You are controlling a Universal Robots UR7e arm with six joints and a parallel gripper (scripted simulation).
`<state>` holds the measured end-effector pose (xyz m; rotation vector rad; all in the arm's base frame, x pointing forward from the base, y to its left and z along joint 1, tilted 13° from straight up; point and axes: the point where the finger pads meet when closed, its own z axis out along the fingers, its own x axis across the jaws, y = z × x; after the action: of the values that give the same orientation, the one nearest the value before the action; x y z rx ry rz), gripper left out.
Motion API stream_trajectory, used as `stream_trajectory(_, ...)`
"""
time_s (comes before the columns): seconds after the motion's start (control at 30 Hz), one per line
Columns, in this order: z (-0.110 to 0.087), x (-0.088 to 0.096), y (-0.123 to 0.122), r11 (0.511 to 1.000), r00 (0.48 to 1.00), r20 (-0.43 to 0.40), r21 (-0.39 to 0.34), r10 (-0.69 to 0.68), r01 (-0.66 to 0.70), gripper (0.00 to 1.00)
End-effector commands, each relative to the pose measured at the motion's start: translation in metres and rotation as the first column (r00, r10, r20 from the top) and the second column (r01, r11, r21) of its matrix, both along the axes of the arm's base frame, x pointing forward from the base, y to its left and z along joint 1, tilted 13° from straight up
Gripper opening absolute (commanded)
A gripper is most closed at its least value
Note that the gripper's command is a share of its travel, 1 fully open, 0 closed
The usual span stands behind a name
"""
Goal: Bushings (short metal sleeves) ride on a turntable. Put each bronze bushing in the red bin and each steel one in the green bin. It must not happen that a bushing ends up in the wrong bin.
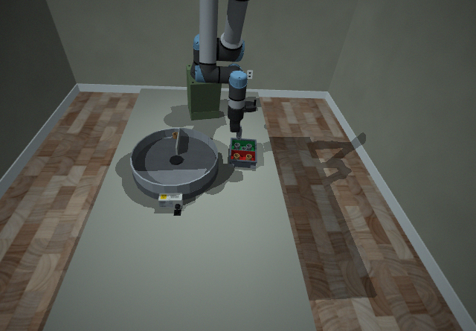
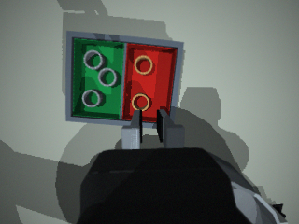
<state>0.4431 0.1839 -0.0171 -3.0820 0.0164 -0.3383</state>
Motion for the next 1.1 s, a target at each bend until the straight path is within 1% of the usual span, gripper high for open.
stream_trajectory(0.0,0.000,0.000,0.000,1.000,1.000,0.001,0.000,0.000,0.000,0.42)
stream_trajectory(0.8,0.000,0.000,0.000,1.000,1.000,0.001,0.000,0.000,0.000,0.42)
stream_trajectory(0.83,-0.002,-0.003,-0.011,1.000,1.000,0.001,0.000,0.000,0.000,0.40)
stream_trajectory(0.97,-0.011,-0.018,-0.052,1.000,1.000,0.001,0.000,0.000,0.000,0.40)
stream_trajectory(1.07,-0.011,-0.019,-0.055,1.000,1.000,0.001,0.000,0.000,0.000,0.40)
